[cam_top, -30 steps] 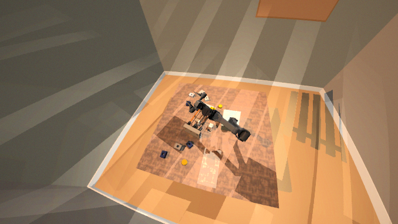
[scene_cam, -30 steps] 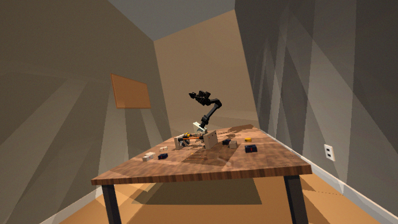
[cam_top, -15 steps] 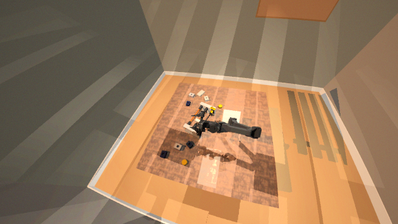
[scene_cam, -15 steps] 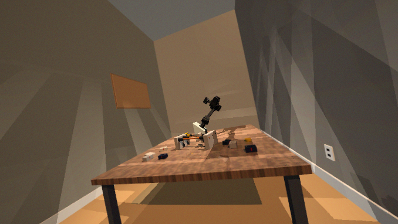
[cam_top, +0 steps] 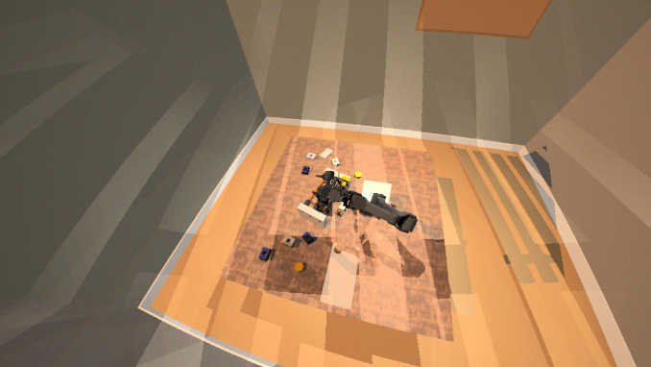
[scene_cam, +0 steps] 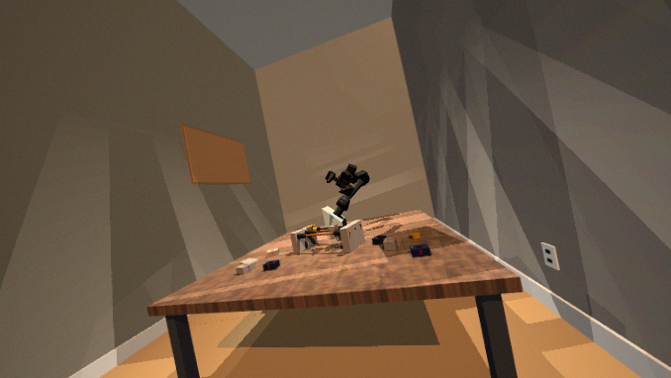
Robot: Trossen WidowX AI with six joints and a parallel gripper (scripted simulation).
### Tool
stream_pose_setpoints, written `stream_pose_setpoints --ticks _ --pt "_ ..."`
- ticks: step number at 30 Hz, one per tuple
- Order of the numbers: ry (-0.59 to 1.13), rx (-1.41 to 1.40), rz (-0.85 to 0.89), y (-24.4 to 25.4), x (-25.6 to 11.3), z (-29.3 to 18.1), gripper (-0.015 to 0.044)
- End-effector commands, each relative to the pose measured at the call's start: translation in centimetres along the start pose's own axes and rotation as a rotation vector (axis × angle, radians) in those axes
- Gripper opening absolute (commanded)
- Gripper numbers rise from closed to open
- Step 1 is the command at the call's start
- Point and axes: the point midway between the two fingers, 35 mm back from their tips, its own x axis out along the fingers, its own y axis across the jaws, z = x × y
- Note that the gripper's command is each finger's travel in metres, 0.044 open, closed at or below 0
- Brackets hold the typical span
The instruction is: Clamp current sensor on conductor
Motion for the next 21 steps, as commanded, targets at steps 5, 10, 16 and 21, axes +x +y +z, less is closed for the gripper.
stream_pose_setpoints --ticks 5,10,16,21 --pt "0.472 0.128 0.009 -5.5 2.2 -11.9 0.0440" --pt "0.747 0.341 0.068 -7.7 0.5 -19.4 0.0440" --pt "0.977 0.721 0.185 -8.2 -3.4 -26.2 0.0440" --pt "1.026 0.902 0.242 -8.0 -5.1 -27.9 0.0440"
